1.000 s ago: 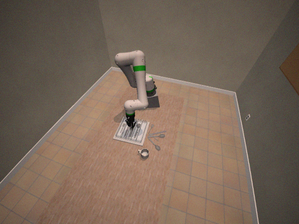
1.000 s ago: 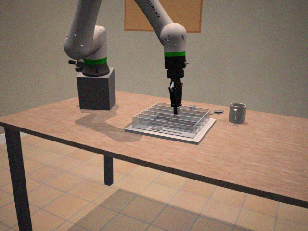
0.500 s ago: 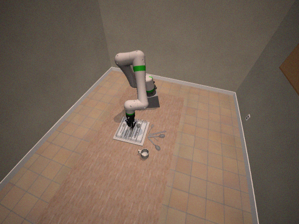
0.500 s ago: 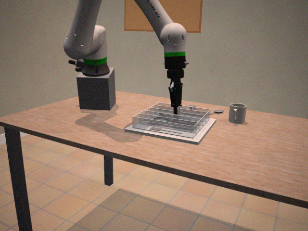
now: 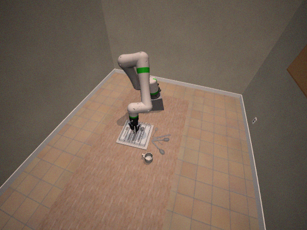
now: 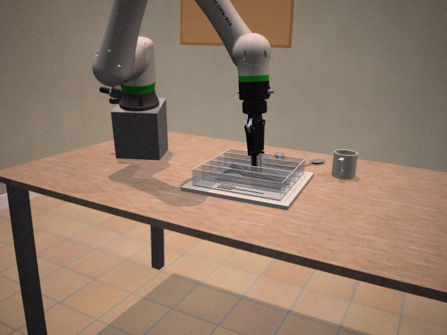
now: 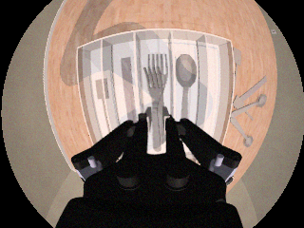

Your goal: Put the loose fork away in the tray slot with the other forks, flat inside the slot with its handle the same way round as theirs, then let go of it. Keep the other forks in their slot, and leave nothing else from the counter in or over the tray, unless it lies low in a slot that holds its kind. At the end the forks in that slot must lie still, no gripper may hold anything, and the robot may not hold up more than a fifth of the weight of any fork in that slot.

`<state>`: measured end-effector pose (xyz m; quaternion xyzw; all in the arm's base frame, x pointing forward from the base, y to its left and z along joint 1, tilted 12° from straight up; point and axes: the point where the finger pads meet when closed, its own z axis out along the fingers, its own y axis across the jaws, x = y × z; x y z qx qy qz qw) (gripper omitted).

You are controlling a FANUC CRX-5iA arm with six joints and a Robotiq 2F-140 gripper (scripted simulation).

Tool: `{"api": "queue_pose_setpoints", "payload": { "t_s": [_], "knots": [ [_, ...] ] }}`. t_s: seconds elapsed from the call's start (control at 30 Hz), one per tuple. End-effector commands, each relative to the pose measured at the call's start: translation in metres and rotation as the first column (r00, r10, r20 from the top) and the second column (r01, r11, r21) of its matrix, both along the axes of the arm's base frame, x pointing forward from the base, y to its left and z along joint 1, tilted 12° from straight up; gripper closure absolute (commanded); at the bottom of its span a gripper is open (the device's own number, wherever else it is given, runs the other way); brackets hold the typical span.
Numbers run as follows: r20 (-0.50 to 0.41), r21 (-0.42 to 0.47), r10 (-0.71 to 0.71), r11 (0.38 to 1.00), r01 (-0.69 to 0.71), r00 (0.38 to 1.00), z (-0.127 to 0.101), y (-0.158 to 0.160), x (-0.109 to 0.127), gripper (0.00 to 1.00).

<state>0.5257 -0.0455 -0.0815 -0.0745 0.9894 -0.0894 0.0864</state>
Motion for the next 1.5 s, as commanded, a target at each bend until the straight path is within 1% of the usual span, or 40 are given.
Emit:
{"api": "queue_pose_setpoints", "payload": {
  "t_s": [0.0,1.03,1.23,1.47],
  "knots": [
    [0.000,0.000,0.000,1.000,0.000,1.000,0.000,0.000,0.000,0.86],
    [0.000,0.000,0.000,1.000,0.000,1.000,0.002,0.000,0.000,0.86],
    [0.000,0.000,0.000,1.000,0.000,1.000,0.013,0.002,-0.001,0.86],
    [0.000,0.000,0.000,1.000,0.000,1.000,0.038,0.007,-0.004,0.86]
  ]
}}
